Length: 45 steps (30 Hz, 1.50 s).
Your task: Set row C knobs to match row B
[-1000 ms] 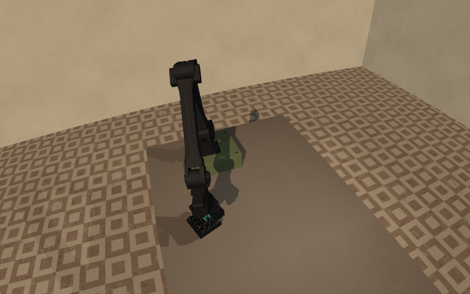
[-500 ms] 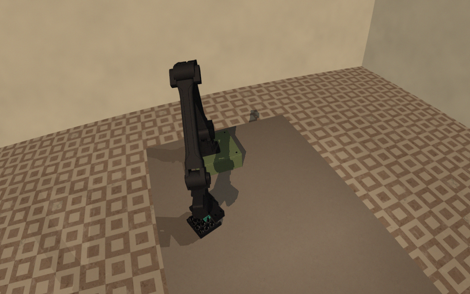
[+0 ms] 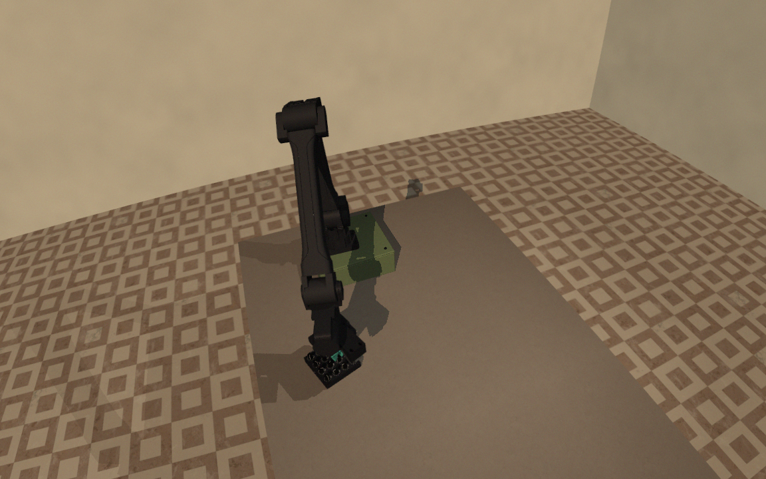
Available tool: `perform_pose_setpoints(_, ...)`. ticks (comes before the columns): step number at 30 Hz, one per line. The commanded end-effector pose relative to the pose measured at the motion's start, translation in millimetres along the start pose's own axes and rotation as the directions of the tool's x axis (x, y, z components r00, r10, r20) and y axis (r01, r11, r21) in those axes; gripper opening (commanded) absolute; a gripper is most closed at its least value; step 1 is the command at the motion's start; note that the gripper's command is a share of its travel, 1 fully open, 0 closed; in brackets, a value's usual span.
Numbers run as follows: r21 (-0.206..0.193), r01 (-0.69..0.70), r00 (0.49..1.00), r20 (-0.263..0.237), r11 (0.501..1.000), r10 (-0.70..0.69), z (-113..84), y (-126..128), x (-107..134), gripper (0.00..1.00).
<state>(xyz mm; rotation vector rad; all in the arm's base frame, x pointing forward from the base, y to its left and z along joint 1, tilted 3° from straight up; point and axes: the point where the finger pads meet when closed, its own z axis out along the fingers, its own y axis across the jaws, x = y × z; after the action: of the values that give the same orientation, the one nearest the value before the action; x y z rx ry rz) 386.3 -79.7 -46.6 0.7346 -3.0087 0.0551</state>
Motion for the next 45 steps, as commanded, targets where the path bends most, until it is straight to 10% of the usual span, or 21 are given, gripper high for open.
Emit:
perform_pose_setpoints(1,0.014,-0.005,1.000,0.023,1.000,0.004,-1.1,-9.6,-3.5,0.19)
perform_pose_setpoints(45,0.014,-0.006,1.000,0.023,1.000,0.006,-1.1,-9.6,-3.5,0.08)
